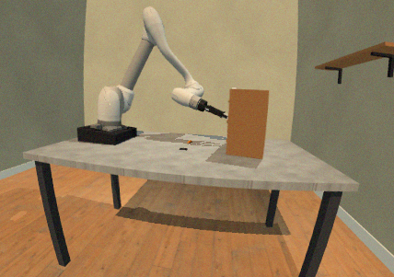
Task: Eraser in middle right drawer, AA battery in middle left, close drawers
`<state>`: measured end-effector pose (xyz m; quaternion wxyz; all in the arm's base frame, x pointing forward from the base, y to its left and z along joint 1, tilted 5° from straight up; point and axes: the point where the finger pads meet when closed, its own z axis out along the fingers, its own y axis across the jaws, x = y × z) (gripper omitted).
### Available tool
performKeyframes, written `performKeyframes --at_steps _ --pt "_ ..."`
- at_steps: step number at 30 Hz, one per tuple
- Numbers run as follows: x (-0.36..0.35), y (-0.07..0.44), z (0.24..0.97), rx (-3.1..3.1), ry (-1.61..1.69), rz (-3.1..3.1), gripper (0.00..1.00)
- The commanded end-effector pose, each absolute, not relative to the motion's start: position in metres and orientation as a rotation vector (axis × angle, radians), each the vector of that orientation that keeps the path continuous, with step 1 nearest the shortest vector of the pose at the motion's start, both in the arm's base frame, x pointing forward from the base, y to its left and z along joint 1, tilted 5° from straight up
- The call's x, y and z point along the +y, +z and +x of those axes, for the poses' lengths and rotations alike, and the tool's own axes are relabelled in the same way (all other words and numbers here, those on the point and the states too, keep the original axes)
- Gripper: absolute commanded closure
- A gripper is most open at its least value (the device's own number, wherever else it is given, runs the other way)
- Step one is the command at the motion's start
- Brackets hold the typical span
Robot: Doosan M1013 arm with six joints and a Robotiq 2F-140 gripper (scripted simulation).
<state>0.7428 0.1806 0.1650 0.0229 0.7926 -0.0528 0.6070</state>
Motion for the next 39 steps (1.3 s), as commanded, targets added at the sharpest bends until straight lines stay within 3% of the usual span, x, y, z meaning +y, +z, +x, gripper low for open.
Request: performKeyframes --at_steps 1,30,31,39 --pt "0.1793 0.1641 0.7489 -0.160 1.875 2.456 0.80" --pt "0.1789 0.1644 0.7525 -0.160 1.875 2.456 0.80" --pt "0.1789 0.1644 0.7525 -0.160 1.875 2.456 0.92" --pt "0.1789 0.1644 0.7525 -0.160 1.875 2.456 0.92"
